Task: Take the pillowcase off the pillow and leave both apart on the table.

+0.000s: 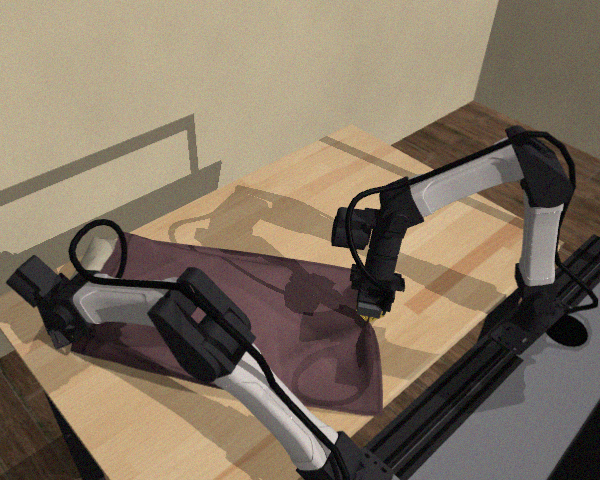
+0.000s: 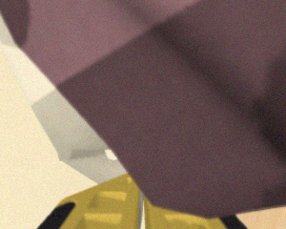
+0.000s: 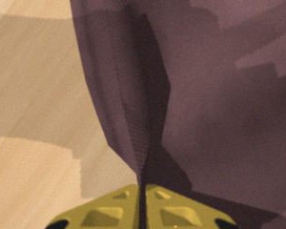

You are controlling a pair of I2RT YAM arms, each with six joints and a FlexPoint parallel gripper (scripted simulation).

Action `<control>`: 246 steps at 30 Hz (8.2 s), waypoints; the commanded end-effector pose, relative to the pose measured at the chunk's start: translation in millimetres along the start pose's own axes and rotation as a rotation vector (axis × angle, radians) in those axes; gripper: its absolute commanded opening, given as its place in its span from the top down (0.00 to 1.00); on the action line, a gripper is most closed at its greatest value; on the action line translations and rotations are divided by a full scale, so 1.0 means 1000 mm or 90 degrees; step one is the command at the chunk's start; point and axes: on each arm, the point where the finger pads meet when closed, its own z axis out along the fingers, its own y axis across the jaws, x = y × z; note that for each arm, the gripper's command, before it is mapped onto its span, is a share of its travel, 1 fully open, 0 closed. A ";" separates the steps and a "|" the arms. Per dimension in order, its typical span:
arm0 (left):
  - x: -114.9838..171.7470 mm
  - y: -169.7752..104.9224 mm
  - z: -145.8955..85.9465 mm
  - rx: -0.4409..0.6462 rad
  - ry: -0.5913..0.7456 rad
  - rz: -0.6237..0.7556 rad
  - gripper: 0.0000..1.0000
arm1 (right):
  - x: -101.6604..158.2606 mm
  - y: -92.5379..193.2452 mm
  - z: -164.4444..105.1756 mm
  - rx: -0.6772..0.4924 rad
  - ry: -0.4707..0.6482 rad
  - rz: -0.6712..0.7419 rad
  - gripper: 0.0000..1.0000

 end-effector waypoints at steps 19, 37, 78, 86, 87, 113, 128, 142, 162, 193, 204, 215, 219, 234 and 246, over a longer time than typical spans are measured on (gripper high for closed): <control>0.000 -0.004 0.003 0.009 0.001 0.003 1.00 | -0.019 -0.004 -0.027 0.018 -0.022 -0.007 1.00; 0.000 -0.004 0.003 0.009 0.001 0.003 1.00 | -0.032 -0.003 -0.065 0.017 -0.021 -0.006 1.00; 0.000 -0.004 0.003 0.009 0.001 0.003 1.00 | -0.044 0.004 -0.105 -0.021 -0.013 0.007 1.00; 0.000 -0.004 0.003 0.009 0.001 0.003 1.00 | -0.047 -0.002 -0.113 -0.001 -0.014 0.002 1.00; 0.000 -0.004 0.003 0.009 0.001 0.003 1.00 | -0.047 -0.006 -0.122 0.028 -0.002 -0.001 1.00; 0.000 -0.004 0.003 0.009 0.001 0.003 1.00 | -0.093 -0.090 -0.199 0.370 -0.082 0.108 1.00; 0.000 -0.004 0.003 0.009 0.001 0.003 1.00 | -0.121 -0.110 -0.257 0.509 -0.171 0.157 1.00; 0.000 -0.004 0.003 0.009 0.001 0.003 1.00 | -0.144 -0.118 -0.313 0.617 -0.271 0.198 1.00; 0.000 -0.004 0.003 0.009 0.001 0.003 1.00 | -0.169 -0.117 -0.381 0.722 -0.426 0.262 1.00; 0.000 -0.004 0.003 0.009 0.001 0.003 1.00 | -0.194 -0.075 -0.494 0.827 -0.705 0.325 1.00; 0.000 -0.004 0.003 0.009 0.001 0.003 1.00 | -0.198 -0.058 -0.525 0.840 -0.800 0.344 1.00; 0.000 -0.004 0.003 0.009 0.001 0.003 1.00 | -0.200 -0.029 -0.567 0.847 -0.929 0.354 1.00; 0.000 -0.004 0.003 0.009 0.001 0.003 1.00 | -0.201 -0.028 -0.568 0.840 -0.946 0.363 1.00; -0.001 -0.004 0.003 0.010 0.000 0.003 1.00 | -0.202 -0.020 -0.573 0.838 -0.943 0.334 1.00; 0.003 -0.007 0.015 -0.007 0.006 0.008 1.00 | -0.204 -0.019 -0.574 0.833 -0.948 0.334 1.00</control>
